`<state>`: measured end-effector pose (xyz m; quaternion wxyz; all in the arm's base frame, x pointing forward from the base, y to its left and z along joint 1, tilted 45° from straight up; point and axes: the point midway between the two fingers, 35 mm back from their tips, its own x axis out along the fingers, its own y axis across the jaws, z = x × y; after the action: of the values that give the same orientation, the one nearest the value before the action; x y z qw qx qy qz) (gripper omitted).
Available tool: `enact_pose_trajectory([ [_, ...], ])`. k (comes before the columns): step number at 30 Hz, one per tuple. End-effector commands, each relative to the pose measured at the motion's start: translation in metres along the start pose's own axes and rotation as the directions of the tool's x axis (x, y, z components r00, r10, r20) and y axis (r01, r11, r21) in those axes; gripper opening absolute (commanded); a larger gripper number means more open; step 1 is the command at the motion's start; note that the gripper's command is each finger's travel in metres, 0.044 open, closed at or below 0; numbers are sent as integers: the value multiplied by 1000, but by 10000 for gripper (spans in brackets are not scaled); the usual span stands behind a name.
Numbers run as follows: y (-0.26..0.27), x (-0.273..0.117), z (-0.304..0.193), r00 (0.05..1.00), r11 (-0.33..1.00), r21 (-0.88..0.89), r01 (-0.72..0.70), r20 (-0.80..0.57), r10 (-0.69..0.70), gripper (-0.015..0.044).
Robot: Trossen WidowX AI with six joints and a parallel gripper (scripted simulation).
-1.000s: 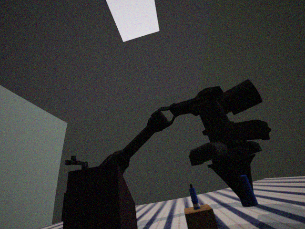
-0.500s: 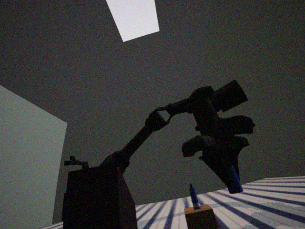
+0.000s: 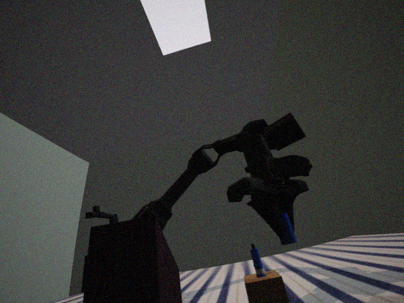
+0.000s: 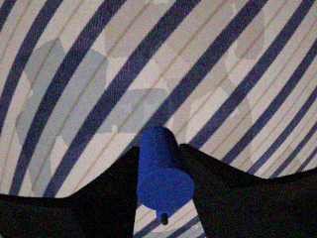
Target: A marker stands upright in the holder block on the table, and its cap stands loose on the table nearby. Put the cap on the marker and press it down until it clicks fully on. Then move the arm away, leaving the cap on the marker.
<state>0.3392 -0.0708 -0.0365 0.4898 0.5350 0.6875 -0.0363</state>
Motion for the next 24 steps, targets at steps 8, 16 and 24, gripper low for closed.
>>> enact_pose_trajectory([
  [8, 0, -13, -30, 1000, 1000, 12, -2, 6, 2, 0],
  [16, -1, -20, -51, 1000, 1000, 18, -2, 4, 2, 0],
  [24, -2, -26, -74, 1000, 1000, 22, 2, 0, -2, 0],
])
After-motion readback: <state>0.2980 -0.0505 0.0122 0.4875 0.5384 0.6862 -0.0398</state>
